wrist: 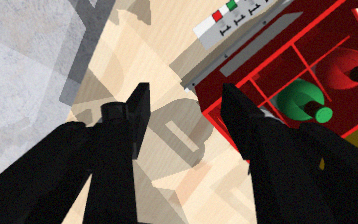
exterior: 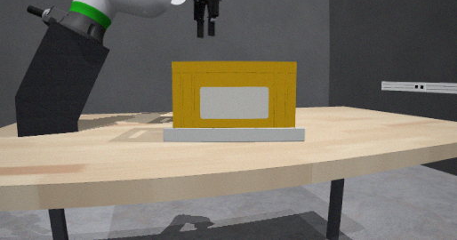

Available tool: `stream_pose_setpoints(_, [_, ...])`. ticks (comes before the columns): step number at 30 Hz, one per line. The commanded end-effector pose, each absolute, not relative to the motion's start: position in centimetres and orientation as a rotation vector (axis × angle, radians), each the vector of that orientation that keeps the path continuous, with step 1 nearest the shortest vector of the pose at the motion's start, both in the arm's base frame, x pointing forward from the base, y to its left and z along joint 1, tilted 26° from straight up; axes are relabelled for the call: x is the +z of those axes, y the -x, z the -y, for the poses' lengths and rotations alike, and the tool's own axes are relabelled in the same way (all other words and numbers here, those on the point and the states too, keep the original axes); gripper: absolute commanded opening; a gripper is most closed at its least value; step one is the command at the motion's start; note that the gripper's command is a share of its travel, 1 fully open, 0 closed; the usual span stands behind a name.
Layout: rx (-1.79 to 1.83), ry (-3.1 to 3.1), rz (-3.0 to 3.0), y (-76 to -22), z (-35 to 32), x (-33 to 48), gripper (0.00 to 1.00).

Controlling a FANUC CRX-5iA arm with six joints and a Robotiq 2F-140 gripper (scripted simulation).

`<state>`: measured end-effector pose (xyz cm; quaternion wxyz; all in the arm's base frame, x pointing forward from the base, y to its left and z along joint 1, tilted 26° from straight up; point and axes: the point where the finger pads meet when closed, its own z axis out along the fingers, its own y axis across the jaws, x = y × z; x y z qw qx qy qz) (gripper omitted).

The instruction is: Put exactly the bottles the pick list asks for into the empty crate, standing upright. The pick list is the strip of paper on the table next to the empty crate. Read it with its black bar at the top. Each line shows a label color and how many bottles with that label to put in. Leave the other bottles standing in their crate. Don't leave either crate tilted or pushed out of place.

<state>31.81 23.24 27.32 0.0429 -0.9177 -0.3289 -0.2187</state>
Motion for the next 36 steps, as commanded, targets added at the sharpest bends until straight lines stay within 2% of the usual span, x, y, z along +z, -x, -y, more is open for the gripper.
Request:
stream_pose_setpoints(1, [-0.677,2.811,1.003,-30.3,-24.9,27.8,0.44])
stream_pose_setpoints(36, [-0.676,2.81,1.003,-20.9,-34.6,30.4,0.44])
